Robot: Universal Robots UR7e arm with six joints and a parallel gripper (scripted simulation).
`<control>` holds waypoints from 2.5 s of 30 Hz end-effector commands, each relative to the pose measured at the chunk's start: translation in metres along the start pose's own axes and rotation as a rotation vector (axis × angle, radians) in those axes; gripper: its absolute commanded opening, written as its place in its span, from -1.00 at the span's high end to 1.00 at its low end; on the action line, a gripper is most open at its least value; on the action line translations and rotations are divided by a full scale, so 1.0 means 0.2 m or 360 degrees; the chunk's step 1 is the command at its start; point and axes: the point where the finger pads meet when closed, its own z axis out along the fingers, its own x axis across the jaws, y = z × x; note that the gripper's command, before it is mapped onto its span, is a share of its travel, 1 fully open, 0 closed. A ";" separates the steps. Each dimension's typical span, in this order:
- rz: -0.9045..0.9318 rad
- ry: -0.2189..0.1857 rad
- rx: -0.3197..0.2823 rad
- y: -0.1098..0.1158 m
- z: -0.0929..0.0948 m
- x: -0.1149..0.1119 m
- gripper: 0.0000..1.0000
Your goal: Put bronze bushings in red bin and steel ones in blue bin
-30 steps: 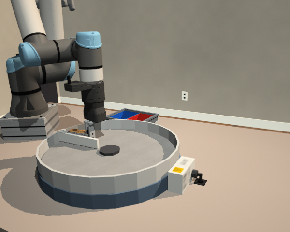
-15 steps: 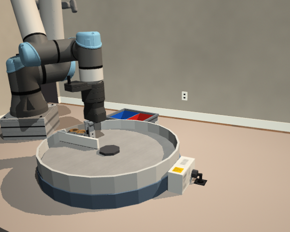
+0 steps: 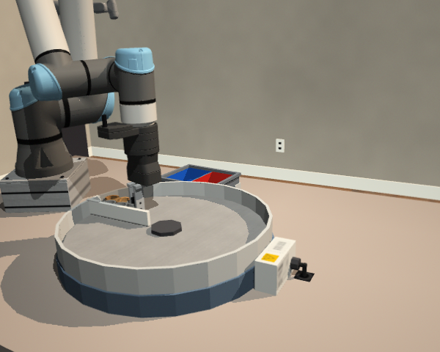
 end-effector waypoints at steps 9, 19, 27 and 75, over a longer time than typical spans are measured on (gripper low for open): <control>0.0000 -0.0002 0.0000 0.00 -0.02 0.00 1.00; 0.0000 -0.0002 0.0001 0.00 -0.03 0.00 1.00; 0.0000 -0.0002 0.0001 0.00 -0.04 0.00 1.00; 0.0000 -0.0002 0.0001 0.00 -0.11 0.00 1.00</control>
